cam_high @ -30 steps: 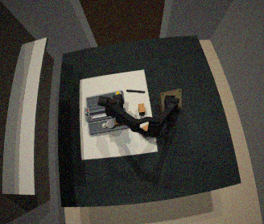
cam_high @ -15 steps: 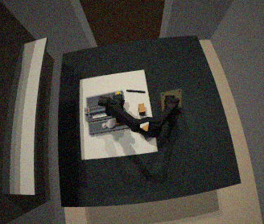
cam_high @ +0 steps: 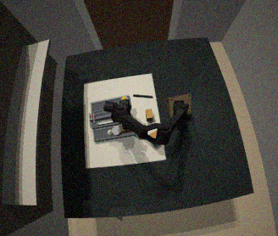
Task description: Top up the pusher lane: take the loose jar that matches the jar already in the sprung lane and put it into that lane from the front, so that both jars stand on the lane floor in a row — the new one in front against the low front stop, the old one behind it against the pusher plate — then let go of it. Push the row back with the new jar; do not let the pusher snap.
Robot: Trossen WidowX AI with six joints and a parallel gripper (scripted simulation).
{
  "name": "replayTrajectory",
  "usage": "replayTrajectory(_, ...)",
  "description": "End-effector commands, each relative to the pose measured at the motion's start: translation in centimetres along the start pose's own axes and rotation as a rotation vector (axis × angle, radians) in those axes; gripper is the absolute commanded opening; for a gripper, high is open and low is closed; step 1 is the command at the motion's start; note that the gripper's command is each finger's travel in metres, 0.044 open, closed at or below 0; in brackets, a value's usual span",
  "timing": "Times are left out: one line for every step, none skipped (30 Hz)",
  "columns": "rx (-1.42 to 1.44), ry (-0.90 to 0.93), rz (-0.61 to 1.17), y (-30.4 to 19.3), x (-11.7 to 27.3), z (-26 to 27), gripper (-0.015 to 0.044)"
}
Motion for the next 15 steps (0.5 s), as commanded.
replayTrajectory(0.010, 0.005, -0.012, 0.20, -0.02, 0.12, 0.0000)
replayTrajectory(0.010, 0.005, -0.012, 0.18, -0.02, 0.12, 0.0000)
replayTrajectory(0.010, 0.005, -0.012, 0.16, -0.02, 0.13, 0.0000)
replayTrajectory(0.010, 0.005, -0.012, 0.15, -0.02, 0.13, 0.0000)
replayTrajectory(0.010, 0.005, -0.012, 0.13, -0.02, 0.13, 0.0000)
replayTrajectory(0.010, 0.005, -0.012, 0.11, -0.02, 0.13, 0.0000)
replayTrajectory(0.010, 0.005, -0.012, 0.10, -0.02, 0.14, 0.0000)
replayTrajectory(0.010, 0.005, -0.012, 0.08, -0.02, 0.14, 0.0000)
replayTrajectory(0.010, 0.005, -0.012, 0.06, -0.02, 0.14, 0.0000)
replayTrajectory(0.010, 0.005, -0.012, 0.05, -0.02, 0.14, 0.0000)
replayTrajectory(0.010, 0.005, -0.012, 0.03, -0.02, 0.15, 0.0000)
replayTrajectory(0.010, 0.005, -0.012, 0.01, -0.02, 0.15, 0.0000)
replayTrajectory(0.010, 0.005, -0.012, 0.00, -0.02, 0.15, 0.0000)
replayTrajectory(0.010, 0.005, -0.012, -0.02, -0.02, 0.15, 0.0000)
replayTrajectory(0.010, 0.005, -0.012, -0.04, -0.02, 0.16, 0.0000)
Point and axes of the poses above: the point midway between the two fingers, 35 mm back from their tips, its own x axis back along the fingers, its own z axis across the jaws, y = z × x, the point moved 3 cm from there along x, back along the fingers, and after that the axes turned 10 degrees about x, right-handed, at the moved point
